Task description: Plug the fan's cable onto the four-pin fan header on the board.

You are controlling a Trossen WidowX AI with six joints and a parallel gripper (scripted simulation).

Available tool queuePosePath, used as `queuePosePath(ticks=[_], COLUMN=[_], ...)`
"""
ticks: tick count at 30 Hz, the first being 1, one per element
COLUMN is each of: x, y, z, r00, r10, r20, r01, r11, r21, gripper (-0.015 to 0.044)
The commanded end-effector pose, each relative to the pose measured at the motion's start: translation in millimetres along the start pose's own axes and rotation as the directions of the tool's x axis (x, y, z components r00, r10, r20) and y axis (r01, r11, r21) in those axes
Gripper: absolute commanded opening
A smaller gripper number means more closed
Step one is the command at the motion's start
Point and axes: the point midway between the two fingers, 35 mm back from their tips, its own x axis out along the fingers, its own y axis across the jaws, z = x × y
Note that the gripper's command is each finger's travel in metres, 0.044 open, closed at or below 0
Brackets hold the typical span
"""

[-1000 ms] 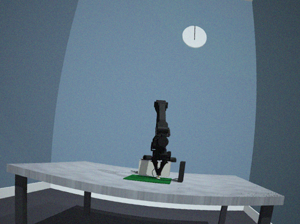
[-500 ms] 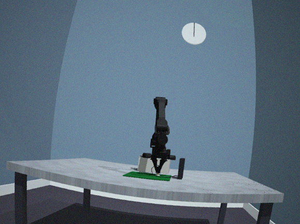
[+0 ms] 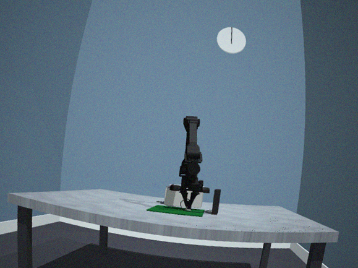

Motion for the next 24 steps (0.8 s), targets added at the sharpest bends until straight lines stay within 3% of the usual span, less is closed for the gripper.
queuePosePath(ticks=[1, 10, 14, 18, 24], x=[0, 0, -9, -53, -57], y=[0, 0, 0, 0, -1], z=[0, 0, 1, 1, -8], r00=[1.000, 1.000, 1.000, 1.000, 1.000], r10=[0.000, 0.000, -0.001, -0.005, -0.006], r20=[0.000, 0.000, 0.000, -0.002, -0.002], r01=[0.000, 0.000, 0.001, 0.005, 0.006], r11=[1.000, 1.000, 1.000, 1.000, 1.000], r21=[0.000, 0.000, 0.000, -0.002, -0.002], gripper=[0.0026, 0.0260, 0.0260, 0.0260, 0.0260])
